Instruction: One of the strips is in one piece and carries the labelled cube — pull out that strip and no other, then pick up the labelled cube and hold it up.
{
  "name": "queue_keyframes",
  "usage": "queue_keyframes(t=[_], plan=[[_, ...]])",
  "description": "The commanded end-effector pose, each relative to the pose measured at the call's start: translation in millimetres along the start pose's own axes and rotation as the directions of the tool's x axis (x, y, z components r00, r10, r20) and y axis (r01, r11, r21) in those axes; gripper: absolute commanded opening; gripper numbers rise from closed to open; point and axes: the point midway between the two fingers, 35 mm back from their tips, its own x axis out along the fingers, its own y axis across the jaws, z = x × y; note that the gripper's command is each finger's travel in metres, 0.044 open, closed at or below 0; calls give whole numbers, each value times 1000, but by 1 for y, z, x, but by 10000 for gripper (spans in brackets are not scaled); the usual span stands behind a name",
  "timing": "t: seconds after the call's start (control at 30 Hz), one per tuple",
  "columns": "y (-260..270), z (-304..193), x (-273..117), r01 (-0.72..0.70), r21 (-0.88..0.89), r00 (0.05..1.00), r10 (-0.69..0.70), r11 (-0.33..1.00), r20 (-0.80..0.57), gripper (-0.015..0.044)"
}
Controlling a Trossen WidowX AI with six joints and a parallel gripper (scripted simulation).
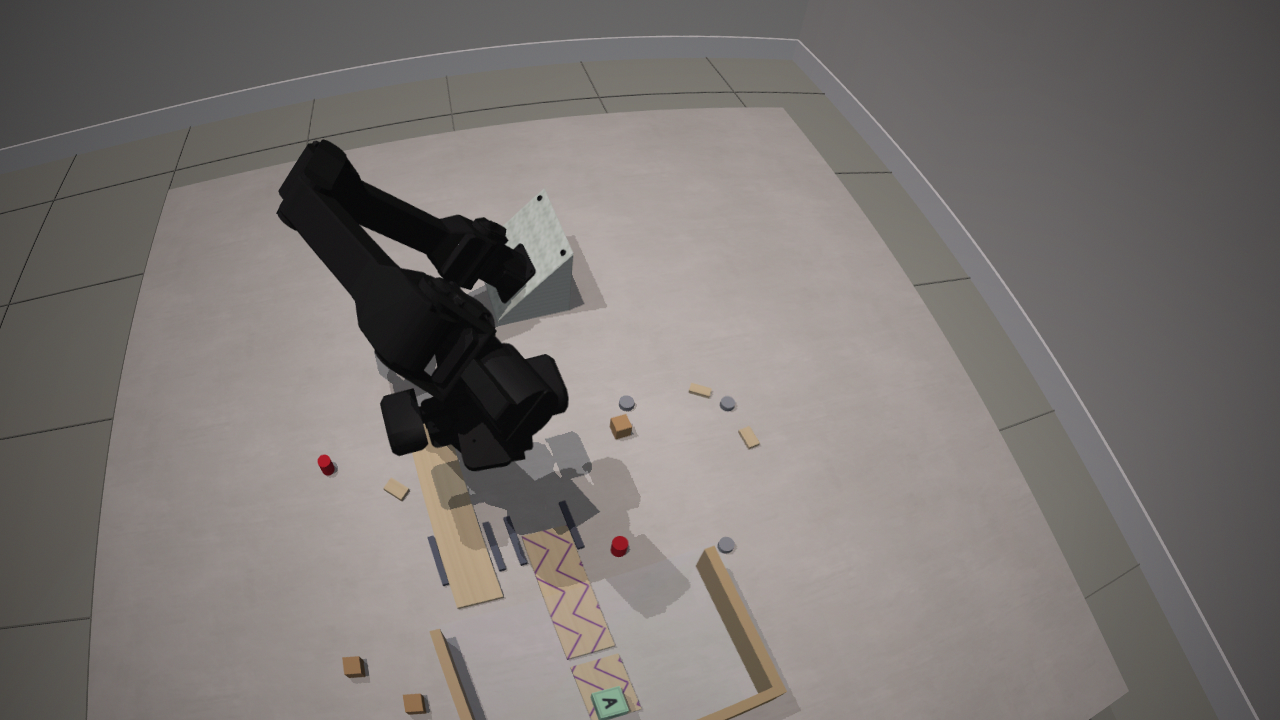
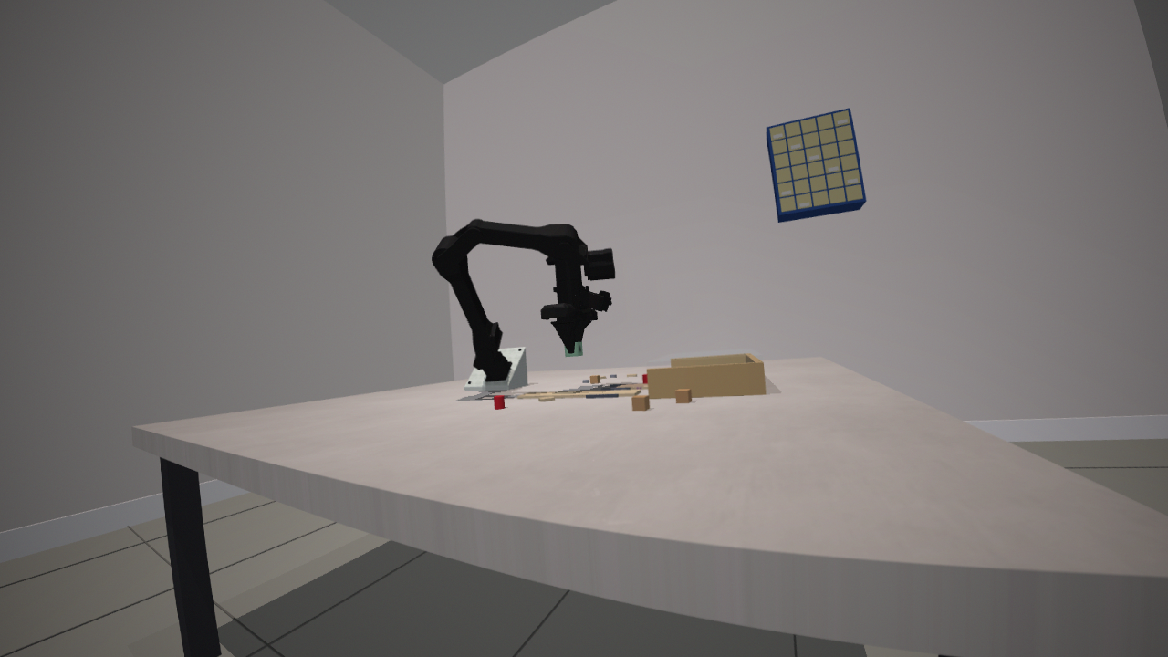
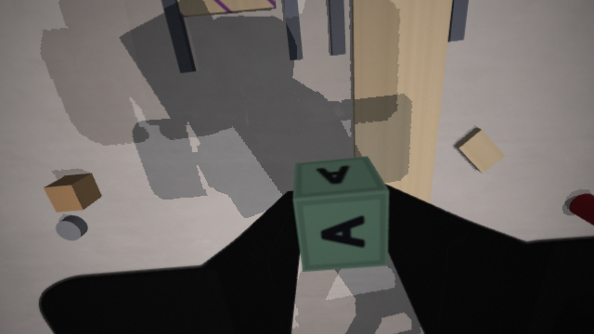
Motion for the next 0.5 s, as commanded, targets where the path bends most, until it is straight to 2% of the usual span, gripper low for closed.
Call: queue_keyframes(t=[0.0,0.47], plan=[[0,0,-5,-2,3,1000,2,1000,-3,0],[0,0,-5,-2,3,1000,2,1000,-3,0]])
